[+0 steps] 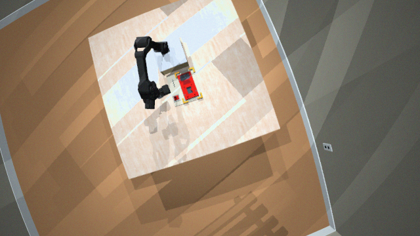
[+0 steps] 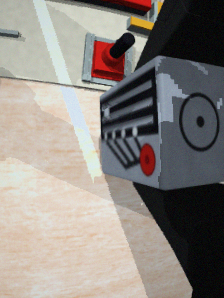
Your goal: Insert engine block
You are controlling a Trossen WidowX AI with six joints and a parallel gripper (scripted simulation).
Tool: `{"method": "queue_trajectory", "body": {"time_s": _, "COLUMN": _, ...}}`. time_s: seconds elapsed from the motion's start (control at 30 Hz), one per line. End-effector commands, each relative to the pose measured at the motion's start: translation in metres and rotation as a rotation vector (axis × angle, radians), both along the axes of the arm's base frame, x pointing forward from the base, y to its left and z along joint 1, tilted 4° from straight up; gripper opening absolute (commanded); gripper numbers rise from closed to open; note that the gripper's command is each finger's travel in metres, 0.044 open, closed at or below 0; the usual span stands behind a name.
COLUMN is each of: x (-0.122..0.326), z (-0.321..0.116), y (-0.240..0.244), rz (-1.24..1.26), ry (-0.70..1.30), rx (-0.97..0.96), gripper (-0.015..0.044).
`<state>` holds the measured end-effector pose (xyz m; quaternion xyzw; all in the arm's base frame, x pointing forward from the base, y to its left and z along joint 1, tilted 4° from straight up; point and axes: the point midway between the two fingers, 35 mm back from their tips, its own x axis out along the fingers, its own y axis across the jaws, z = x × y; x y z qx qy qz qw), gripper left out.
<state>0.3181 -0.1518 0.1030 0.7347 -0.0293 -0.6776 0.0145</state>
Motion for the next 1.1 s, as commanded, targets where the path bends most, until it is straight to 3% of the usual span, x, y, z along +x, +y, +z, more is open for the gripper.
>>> {"method": "queue_trajectory", "body": {"time_s": 0.0, "x": 0.0004, "z": -0.0032, "y": 0.0007, "rz": 0.13, "ry": 0.006, "rx": -0.004, "gripper": 0.0}}
{"method": "queue_trajectory", "body": {"time_s": 1.07, "x": 0.0012, "z": -0.0102, "y": 0.0, "rz": 1.232, "ry": 0.072, "rx": -0.095, "gripper": 0.0}}
